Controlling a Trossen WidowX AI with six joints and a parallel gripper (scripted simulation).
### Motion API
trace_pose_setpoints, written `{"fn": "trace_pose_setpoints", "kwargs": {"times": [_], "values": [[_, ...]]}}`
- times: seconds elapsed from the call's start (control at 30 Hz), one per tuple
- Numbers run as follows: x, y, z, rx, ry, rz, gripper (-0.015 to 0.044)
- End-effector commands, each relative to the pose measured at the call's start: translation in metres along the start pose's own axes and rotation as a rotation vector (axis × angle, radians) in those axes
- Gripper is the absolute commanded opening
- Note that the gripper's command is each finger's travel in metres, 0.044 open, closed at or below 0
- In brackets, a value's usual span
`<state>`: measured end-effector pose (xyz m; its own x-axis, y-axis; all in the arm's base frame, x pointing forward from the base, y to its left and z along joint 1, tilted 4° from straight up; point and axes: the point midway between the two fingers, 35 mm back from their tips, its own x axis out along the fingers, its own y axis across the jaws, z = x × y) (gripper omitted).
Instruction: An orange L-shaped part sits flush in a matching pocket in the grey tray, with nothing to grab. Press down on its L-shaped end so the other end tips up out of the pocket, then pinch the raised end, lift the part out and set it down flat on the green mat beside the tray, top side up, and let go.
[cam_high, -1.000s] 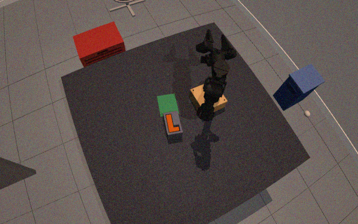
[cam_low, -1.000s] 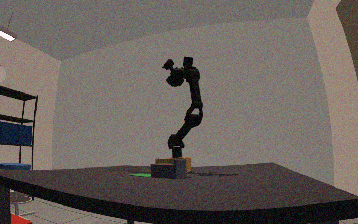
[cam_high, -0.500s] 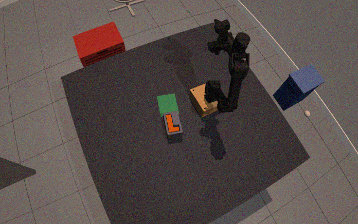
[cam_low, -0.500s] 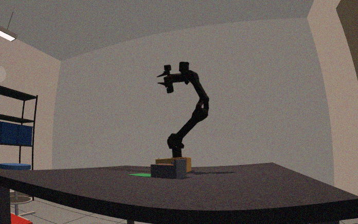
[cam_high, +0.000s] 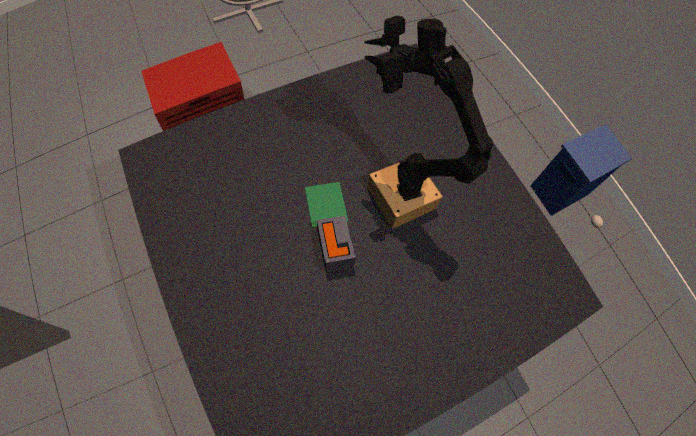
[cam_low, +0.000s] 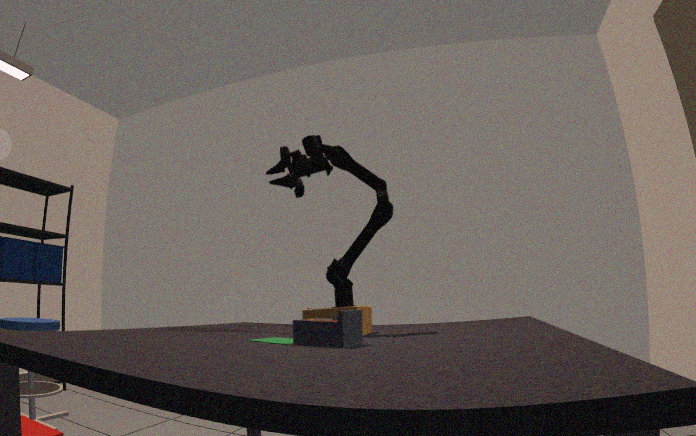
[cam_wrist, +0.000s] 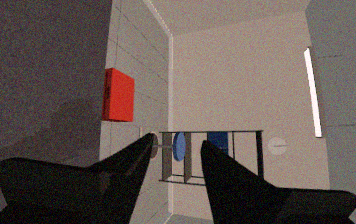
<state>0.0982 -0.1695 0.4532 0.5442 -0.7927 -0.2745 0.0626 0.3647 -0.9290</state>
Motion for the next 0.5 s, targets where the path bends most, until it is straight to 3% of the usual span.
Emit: {"fn": "trace_pose_setpoints", "kwargs": {"times": [0.0, 0.23, 0.47], "values": [[0.045, 0.028, 0.02, 0.168, -0.086, 0.184, 0.018], [0.1, 0.101, 0.086, 0.418, -0.14, 0.56, 0.018], [0.109, 0.187, 0.158, 0.507, -0.078, 0.868, 0.018]]}}
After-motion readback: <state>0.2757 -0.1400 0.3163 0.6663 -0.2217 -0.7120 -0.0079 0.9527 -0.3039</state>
